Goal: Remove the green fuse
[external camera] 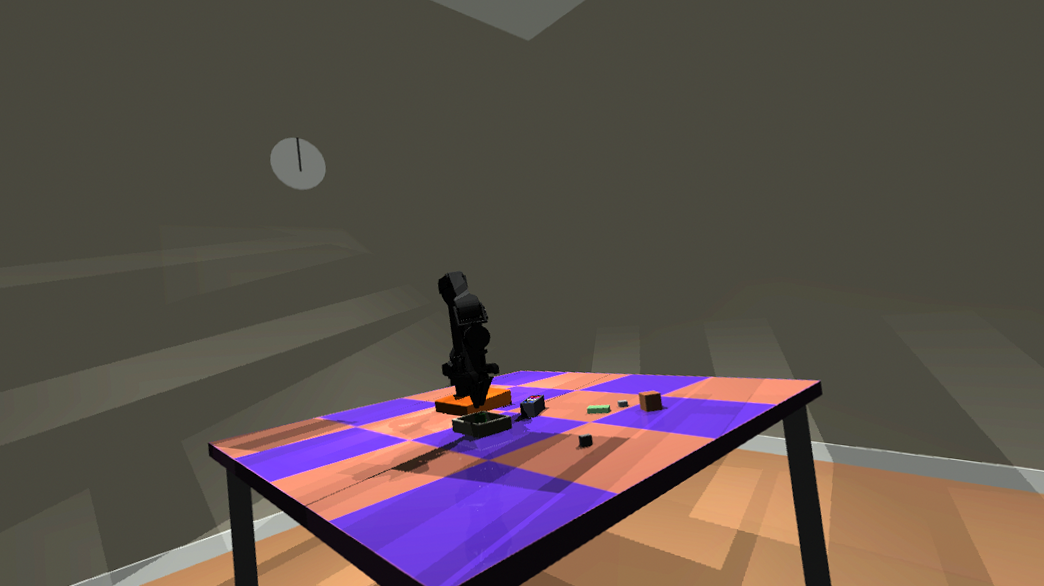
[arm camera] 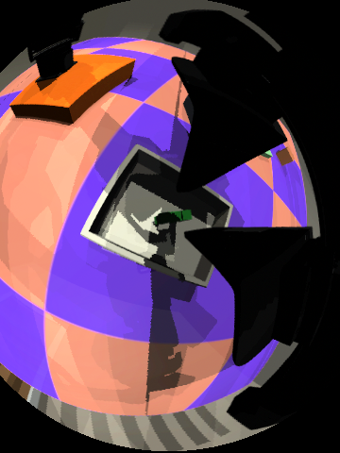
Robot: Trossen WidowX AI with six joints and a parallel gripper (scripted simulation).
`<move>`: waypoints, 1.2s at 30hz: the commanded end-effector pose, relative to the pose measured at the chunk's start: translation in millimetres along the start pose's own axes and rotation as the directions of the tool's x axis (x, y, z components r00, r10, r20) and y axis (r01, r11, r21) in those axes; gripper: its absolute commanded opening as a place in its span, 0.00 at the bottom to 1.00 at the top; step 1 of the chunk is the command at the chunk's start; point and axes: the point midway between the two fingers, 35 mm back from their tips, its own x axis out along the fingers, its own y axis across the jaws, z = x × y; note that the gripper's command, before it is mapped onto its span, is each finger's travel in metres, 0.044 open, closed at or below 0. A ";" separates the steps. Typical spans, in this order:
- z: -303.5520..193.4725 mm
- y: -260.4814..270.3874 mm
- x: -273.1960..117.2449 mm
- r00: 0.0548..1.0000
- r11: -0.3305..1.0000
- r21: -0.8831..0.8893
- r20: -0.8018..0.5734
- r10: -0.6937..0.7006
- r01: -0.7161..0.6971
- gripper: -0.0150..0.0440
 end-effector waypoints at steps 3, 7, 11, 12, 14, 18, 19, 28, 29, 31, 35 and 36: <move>0.1 -0.2 -0.5 1.000 1.000 0.000 0.000 -0.001 0.001 0.74; -0.5 0.1 -25.1 1.000 1.000 -0.002 -0.003 -0.001 0.001 0.81; -0.3 -0.4 -36.7 1.000 1.000 -0.003 -0.004 -0.002 0.002 0.81; -0.3 -0.4 -36.7 1.000 1.000 -0.003 -0.004 -0.002 0.002 0.81; -0.3 -0.4 -36.7 1.000 1.000 -0.003 -0.004 -0.002 0.002 0.81; -0.3 -0.4 -36.7 1.000 1.000 -0.003 -0.004 -0.002 0.002 0.81; -0.3 -0.4 -36.7 1.000 1.000 -0.003 -0.004 -0.002 0.002 0.81; 0.2 -0.2 -35.5 1.000 1.000 -0.006 -0.001 0.000 0.000 0.81; 0.2 -0.2 -35.5 1.000 1.000 -0.006 -0.001 0.000 0.000 0.81; 0.2 -0.2 -35.5 1.000 1.000 -0.006 -0.001 0.000 0.000 0.81; 0.2 -0.2 -35.5 1.000 1.000 -0.006 -0.001 0.000 0.000 0.81; 0.2 -0.2 -35.5 1.000 1.000 -0.006 -0.001 0.000 0.000 0.81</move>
